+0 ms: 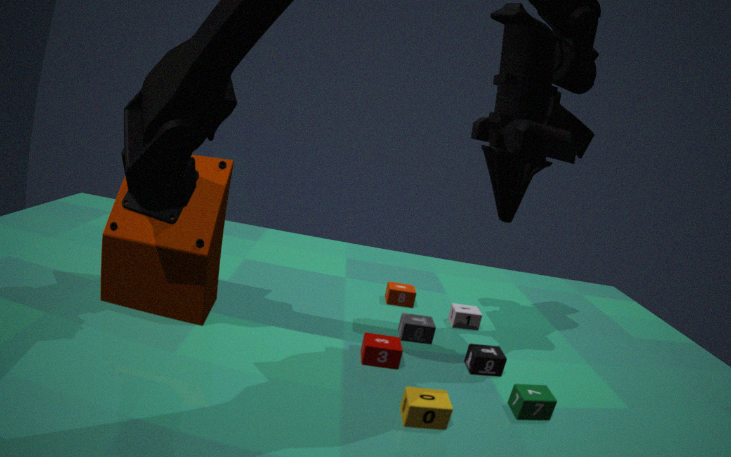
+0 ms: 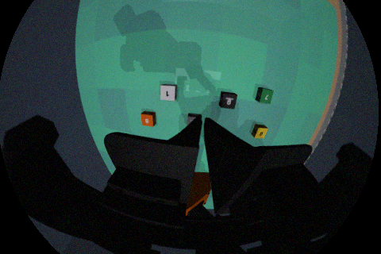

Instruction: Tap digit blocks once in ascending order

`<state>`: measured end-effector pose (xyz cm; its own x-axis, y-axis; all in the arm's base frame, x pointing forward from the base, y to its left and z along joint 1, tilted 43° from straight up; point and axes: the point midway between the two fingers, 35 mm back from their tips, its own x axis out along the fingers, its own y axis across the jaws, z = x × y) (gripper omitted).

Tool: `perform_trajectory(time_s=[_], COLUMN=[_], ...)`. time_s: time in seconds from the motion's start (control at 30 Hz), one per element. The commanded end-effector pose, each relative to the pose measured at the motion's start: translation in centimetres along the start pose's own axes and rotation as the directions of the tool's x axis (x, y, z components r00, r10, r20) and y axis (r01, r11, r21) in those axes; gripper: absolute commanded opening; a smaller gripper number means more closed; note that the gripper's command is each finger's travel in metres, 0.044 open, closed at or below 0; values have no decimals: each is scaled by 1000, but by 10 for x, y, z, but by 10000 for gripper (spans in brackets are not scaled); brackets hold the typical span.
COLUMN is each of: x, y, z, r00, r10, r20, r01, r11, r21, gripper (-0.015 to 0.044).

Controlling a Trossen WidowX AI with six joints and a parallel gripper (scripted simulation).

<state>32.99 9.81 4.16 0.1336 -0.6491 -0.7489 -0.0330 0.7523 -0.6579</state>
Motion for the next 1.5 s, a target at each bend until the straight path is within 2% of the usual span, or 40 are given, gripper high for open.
perform_trajectory(time_s=[0.0,0.2,0.33,0.4,1.2,1.4,1.47], x=[5,11,76,89,119,119,103], y=[50,70,68,67,66,66,68], z=[-3,-5,-5,-6,-7,-7,-6], r00=[1000,1000,1000,1000,1000,1000,1000], r10=[-10,-16,-18,-20,-22,-22,-17], r20=[-15,-18,-17,-17,-16,-16,-15], r01=[10,16,18,20,22,22,17], r11=[1000,1000,1000,1000,1000,1000,1000], r21=[-2,2,2,2,2,2,3], gripper=[20,20,20,20,20,20,20])
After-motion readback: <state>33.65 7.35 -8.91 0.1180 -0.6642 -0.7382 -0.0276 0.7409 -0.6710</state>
